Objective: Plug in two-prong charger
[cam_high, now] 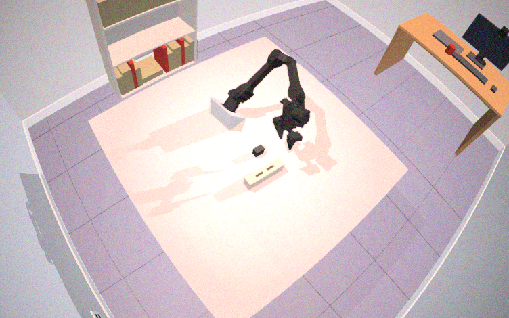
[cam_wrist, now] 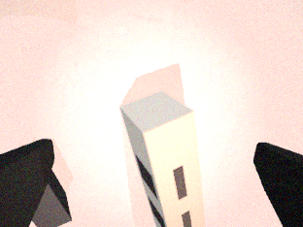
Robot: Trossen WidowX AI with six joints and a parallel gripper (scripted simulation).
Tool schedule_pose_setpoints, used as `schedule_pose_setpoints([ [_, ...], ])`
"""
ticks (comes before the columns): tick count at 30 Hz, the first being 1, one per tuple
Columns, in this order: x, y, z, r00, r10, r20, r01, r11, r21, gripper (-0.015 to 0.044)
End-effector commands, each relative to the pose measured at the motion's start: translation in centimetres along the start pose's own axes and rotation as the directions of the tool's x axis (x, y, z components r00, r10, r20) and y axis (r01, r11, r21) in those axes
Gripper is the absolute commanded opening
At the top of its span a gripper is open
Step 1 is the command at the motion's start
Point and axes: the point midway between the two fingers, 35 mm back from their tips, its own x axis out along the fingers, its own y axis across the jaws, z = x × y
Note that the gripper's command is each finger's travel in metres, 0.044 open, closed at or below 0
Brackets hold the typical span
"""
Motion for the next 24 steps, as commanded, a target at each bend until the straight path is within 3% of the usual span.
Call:
schedule_pose_setpoints([
  [1, 0.8, 0.8, -2.0, 0.998, 0.057, -0.024, -0.058, 0.998, -0.038, 0.044],
  [24, 3.3, 5.2, -8.8, 0.945, 0.326, -0.025, -0.321, 0.91, -0.261, 0.044],
])
